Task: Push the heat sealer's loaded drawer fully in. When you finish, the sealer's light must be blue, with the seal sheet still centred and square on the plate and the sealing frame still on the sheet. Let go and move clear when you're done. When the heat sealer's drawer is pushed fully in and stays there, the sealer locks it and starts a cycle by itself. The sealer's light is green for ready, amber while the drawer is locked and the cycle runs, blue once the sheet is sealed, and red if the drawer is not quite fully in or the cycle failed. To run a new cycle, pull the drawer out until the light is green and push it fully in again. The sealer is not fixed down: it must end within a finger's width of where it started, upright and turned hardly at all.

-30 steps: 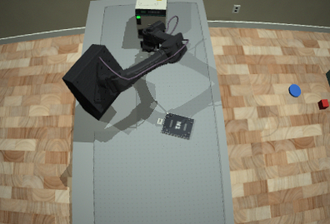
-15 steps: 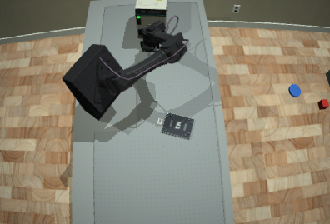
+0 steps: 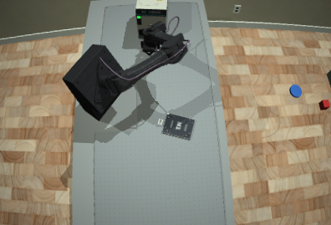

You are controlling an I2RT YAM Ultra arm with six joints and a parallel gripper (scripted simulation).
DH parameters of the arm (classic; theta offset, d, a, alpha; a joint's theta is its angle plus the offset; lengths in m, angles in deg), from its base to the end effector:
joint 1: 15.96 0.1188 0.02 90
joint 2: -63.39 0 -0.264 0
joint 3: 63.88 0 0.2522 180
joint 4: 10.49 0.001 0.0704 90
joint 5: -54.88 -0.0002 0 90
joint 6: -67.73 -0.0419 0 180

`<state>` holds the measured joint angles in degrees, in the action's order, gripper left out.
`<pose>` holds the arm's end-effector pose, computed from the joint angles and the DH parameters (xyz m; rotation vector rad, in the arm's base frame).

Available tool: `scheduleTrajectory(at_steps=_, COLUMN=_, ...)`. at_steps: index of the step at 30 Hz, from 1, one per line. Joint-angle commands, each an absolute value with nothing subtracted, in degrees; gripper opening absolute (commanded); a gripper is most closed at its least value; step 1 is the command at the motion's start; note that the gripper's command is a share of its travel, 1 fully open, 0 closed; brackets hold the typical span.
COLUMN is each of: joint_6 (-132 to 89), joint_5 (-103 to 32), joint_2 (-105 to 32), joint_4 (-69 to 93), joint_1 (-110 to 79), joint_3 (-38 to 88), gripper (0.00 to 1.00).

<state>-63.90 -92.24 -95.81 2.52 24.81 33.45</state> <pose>0.3327 0.2417 -0.0998 0.1757 2.2023 -0.7098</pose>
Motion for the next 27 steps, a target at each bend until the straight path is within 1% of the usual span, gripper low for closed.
scheduleTrajectory(at_steps=1, joint_6=-64.21, joint_5=-92.97, joint_2=-96.02, joint_4=3.28, joint_1=26.3, joint_3=34.83, gripper=0.45)
scheduleTrajectory(at_steps=14, joint_6=-67.25, joint_5=-93.42, joint_2=-93.21, joint_4=6.61, joint_1=27.96, joint_3=31.99, gripper=0.45)
scheduleTrajectory(at_steps=27, joint_6=-71.62, joint_5=-93.85, joint_2=-91.31, joint_4=11.78, joint_1=30.4, joint_3=32.3, gripper=0.45)
